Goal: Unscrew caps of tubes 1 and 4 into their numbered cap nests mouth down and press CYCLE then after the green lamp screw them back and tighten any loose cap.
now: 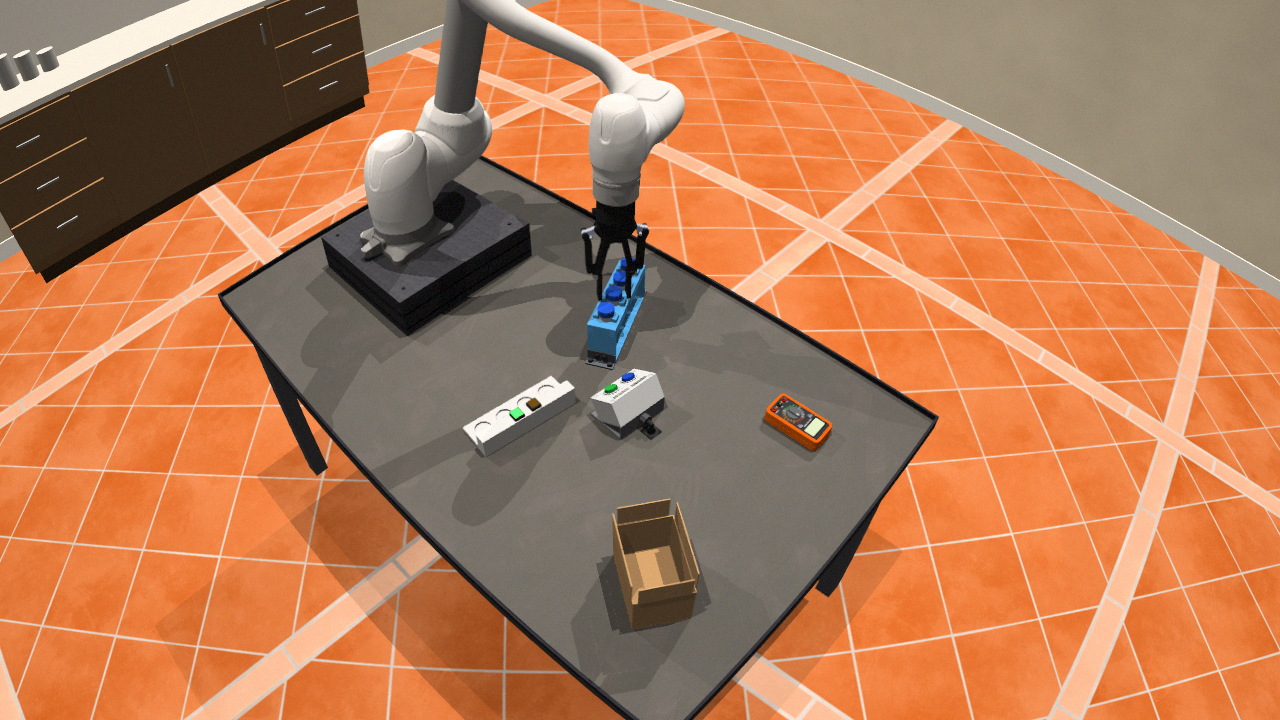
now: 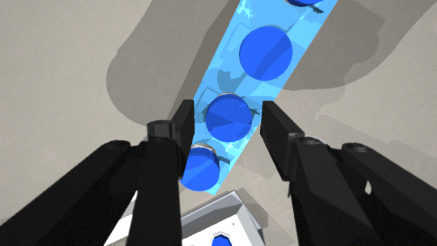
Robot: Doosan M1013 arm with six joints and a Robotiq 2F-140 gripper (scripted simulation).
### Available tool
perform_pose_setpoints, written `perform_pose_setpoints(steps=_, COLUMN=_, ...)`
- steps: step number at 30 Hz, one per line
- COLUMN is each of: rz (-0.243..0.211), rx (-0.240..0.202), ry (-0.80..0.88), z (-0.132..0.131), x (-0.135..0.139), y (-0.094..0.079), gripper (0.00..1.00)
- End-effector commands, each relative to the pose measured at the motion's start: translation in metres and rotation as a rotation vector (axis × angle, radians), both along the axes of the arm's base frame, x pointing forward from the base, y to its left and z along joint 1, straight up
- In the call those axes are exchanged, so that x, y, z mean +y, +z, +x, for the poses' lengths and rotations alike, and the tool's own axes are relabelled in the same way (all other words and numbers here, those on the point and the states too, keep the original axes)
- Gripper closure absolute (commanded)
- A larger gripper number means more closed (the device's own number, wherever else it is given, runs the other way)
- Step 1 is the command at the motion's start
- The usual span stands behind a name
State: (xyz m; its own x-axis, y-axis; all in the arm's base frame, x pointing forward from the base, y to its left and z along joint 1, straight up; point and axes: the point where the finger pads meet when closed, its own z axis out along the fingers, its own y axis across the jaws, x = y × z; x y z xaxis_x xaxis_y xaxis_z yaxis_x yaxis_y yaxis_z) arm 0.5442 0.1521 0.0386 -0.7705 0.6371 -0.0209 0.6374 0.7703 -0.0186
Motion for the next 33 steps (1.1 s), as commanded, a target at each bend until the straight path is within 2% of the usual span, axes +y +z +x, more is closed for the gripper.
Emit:
perform_pose_setpoints(steps=1, rz=0.032, rx=0.011, ry=0.064, z=0.0006, x=0.0, y=0.0006, gripper=0.59)
perform_pose_setpoints(steps=5, rz=0.032, rx=0.011, ry=0.064, z=0.0006, x=0.0, y=0.0006, gripper=0.59)
perform_pose_setpoints(steps=6, rz=0.032, rx=0.011, ry=0.064, z=0.0006, x=0.0, y=0.0006, gripper=0.7)
perform_pose_setpoints(steps=20, rz=0.032, rx=0.011, ry=0.064, z=0.0005, x=0.0, y=0.0006, gripper=0.7)
perform_pose_setpoints(steps=33, rz=0.031, rx=0.003, ry=-0.586, z=0.0006, x=-0.0001, y=0.0005, gripper=0.7)
